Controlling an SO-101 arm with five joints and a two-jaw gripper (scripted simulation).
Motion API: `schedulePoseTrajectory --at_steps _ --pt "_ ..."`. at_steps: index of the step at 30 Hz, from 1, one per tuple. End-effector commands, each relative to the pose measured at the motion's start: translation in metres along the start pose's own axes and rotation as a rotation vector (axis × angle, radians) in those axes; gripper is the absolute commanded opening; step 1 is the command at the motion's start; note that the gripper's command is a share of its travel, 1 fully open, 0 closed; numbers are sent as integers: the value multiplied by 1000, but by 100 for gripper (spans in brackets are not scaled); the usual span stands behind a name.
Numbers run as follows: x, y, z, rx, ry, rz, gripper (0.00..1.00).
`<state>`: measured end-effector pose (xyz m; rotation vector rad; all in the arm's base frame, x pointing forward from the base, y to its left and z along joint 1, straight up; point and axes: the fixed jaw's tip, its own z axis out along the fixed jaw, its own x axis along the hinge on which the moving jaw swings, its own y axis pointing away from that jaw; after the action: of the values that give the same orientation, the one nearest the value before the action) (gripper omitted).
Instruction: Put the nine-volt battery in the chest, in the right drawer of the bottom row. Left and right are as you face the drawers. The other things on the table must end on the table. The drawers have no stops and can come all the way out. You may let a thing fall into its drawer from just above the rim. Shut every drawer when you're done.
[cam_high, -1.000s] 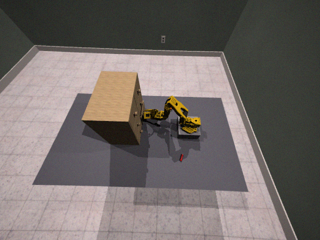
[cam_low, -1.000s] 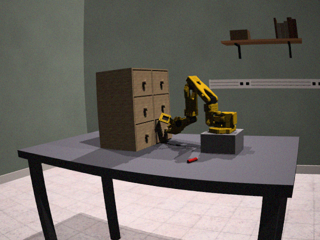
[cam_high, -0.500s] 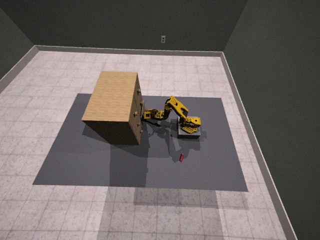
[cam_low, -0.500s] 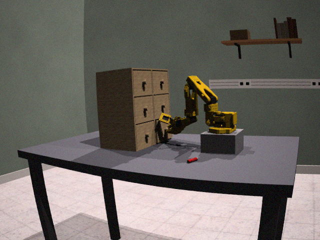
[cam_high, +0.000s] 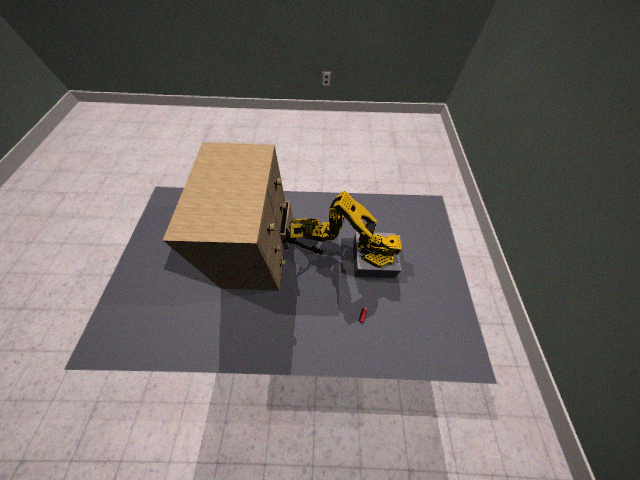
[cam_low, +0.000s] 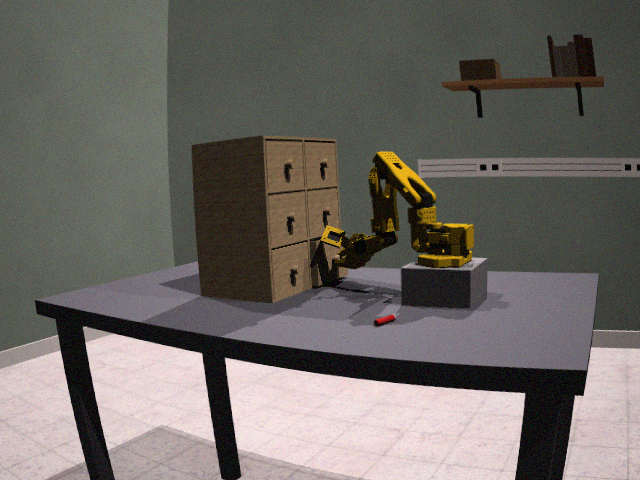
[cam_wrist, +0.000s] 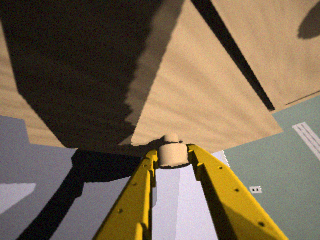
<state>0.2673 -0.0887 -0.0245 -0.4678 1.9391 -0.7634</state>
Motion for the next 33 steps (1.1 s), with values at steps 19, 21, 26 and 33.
schedulePoseTrajectory --at_steps 19,21,26,33 --pt "1 1 -5 -5 4 -6 0" --pt "2 1 -6 -4 5 -5 0" --pt "3 1 -9 -1 8 -4 0" --pt "5 1 -12 2 11 -3 0"
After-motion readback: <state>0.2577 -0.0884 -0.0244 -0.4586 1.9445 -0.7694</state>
